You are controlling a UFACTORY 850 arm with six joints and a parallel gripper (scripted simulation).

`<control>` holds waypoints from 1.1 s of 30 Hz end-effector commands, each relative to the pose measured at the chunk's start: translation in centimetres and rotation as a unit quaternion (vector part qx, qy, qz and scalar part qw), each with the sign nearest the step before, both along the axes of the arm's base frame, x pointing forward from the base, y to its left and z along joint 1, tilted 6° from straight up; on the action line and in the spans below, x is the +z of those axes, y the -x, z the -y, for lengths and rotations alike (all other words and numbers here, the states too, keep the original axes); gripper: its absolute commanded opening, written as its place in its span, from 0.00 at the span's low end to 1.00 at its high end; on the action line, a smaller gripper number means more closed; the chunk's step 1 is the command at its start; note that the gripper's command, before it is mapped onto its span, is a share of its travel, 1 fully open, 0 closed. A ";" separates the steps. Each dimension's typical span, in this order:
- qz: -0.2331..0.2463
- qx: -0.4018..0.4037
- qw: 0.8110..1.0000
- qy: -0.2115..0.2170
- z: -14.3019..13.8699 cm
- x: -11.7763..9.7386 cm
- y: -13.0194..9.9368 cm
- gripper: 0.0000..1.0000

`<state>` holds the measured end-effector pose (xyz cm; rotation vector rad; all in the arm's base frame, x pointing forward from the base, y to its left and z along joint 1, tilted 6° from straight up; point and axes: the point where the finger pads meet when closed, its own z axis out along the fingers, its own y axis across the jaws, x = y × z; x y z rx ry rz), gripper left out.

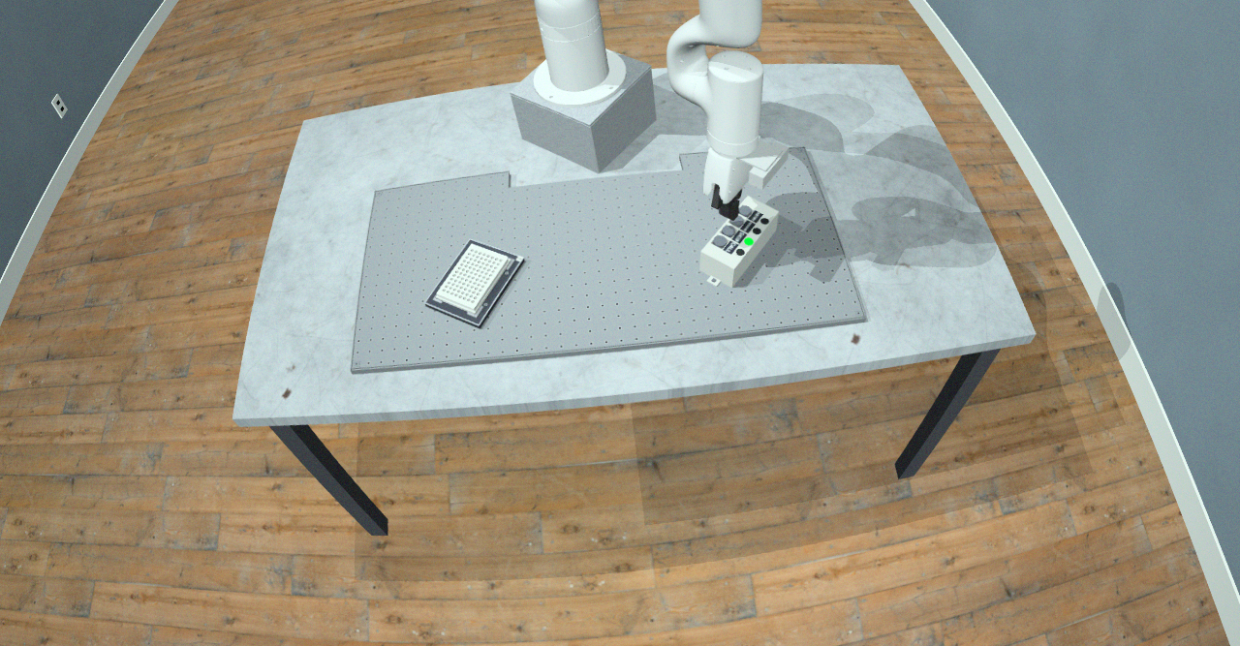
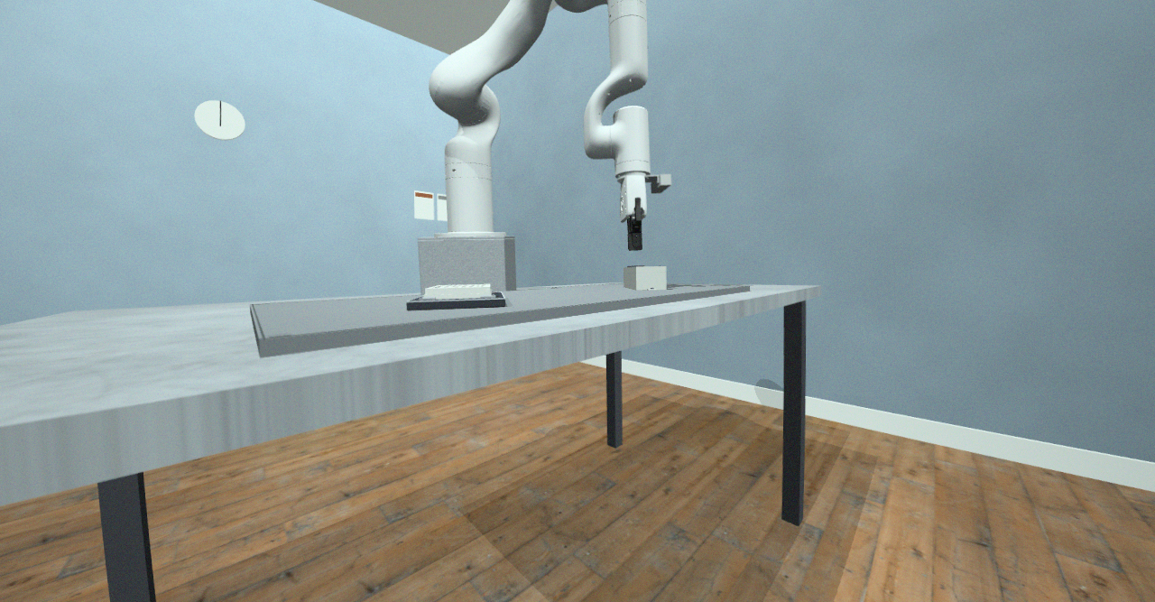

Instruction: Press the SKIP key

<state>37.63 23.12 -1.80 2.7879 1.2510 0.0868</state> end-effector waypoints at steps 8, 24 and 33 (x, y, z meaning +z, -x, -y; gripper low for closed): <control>-0.006 -0.001 1.000 0.005 -0.2 1.8 0.0 0.00; -0.006 -0.001 1.000 0.005 -0.2 2.3 0.1 0.00; -0.006 -0.001 1.000 0.005 -0.2 2.3 0.1 0.00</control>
